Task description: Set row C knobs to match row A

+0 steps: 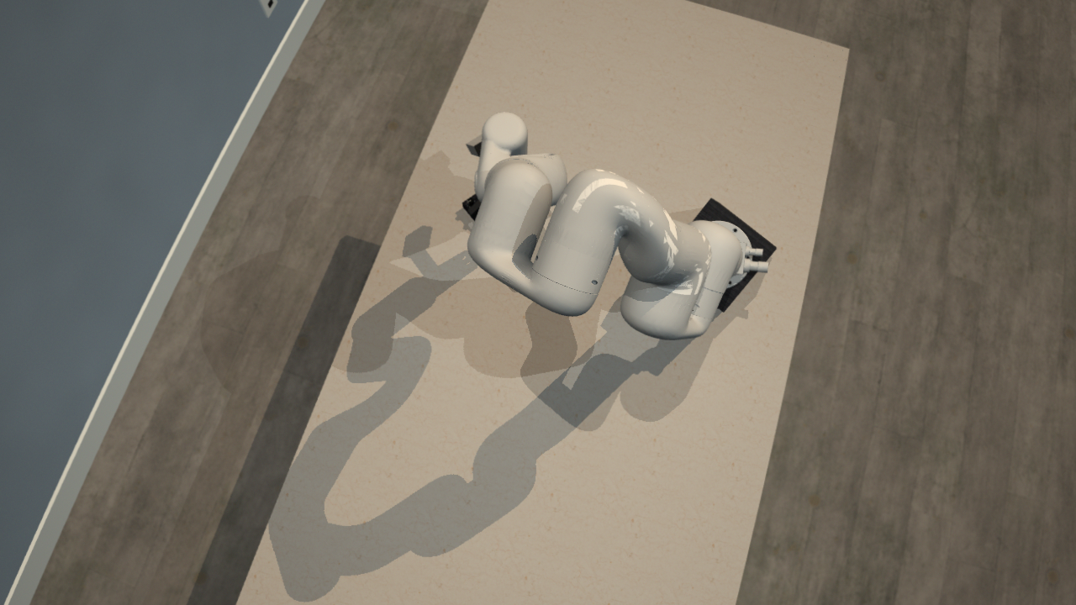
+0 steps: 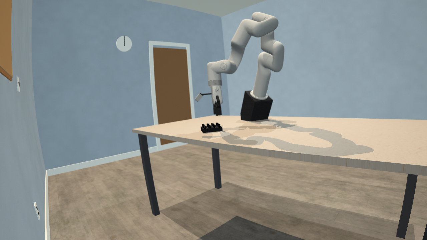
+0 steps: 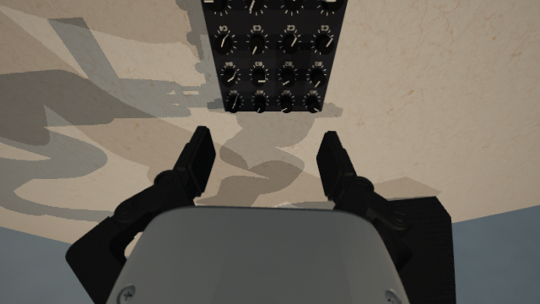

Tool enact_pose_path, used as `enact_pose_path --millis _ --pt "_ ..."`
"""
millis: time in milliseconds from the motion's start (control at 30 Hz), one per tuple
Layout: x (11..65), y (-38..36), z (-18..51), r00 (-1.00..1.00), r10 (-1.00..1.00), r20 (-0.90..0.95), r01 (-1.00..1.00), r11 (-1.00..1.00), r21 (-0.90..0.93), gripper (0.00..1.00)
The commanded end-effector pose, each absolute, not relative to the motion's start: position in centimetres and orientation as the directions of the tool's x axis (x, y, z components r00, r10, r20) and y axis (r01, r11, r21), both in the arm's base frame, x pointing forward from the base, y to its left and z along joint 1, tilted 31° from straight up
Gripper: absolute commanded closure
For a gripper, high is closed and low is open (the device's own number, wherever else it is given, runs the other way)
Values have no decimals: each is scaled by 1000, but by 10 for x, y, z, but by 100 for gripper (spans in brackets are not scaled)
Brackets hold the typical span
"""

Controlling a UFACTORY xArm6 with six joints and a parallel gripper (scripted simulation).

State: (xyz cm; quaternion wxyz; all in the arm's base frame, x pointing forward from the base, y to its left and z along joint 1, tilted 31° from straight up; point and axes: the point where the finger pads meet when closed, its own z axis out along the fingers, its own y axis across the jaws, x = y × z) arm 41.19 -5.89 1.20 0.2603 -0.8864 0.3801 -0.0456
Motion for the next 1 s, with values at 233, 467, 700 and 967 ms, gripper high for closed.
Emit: enact_pose_path --millis 233,467,700,967 --pt "401 -49 15 706 -699 -114 -649 -575 -497 0" --pt "398 -46 15 706 -699 -114 -649 -575 -497 0" --pt "398 -46 15 706 -699 -114 -649 -575 -497 0" --pt "398 -46 15 706 -699 -114 -649 -575 -497 0"
